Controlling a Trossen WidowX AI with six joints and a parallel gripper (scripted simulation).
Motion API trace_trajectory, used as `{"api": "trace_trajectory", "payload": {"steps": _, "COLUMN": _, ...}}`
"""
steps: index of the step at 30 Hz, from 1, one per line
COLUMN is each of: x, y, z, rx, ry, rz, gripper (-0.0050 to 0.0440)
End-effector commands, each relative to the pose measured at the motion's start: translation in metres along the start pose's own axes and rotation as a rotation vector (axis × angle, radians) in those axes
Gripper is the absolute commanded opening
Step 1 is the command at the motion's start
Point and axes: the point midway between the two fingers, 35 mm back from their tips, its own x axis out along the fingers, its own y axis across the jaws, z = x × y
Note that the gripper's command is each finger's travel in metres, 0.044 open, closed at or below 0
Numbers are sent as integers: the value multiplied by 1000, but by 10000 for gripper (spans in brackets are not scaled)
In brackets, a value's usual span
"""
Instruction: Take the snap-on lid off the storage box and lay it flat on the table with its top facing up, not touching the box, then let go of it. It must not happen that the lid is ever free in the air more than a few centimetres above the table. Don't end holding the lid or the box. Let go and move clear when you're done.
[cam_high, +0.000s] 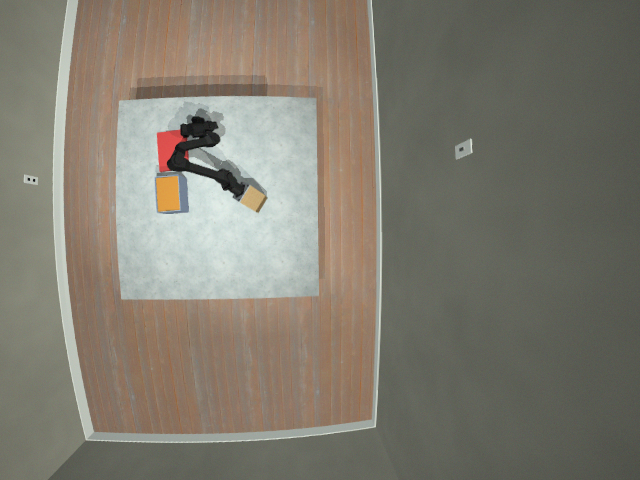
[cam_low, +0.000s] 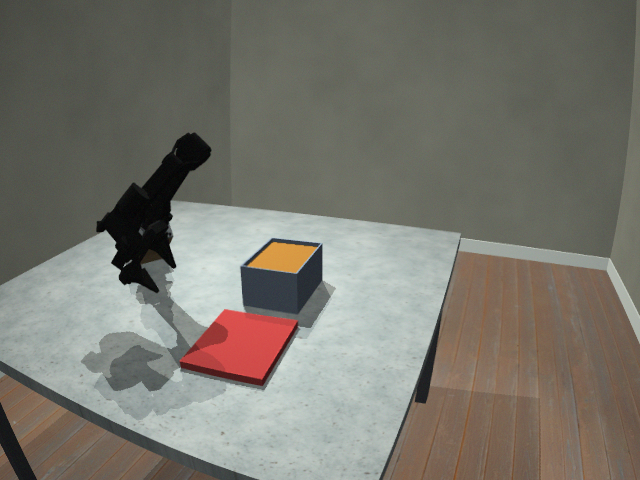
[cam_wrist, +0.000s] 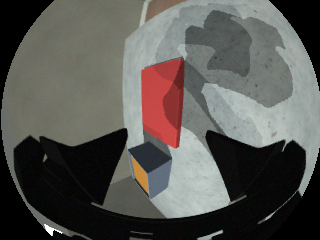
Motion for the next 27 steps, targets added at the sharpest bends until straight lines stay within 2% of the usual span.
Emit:
{"api": "trace_trajectory", "payload": {"steps": 1, "x": 0, "y": 0, "z": 0, "rx": 3, "ry": 4, "rz": 0, "gripper": 392}}
{"api": "trace_trajectory", "payload": {"steps": 6, "x": 0, "y": 0, "z": 0, "rx": 3, "ry": 4, "rz": 0, "gripper": 272}}
{"api": "trace_trajectory", "payload": {"steps": 8, "x": 0, "y": 0, "z": 0, "rx": 3, "ry": 4, "rz": 0, "gripper": 272}}
{"api": "trace_trajectory", "payload": {"steps": 19, "x": 0, "y": 0, "z": 0, "rx": 3, "ry": 4, "rz": 0, "gripper": 8}}
{"api": "trace_trajectory", "payload": {"steps": 27, "x": 0, "y": 0, "z": 0, "rx": 3, "ry": 4, "rz": 0, "gripper": 0}}
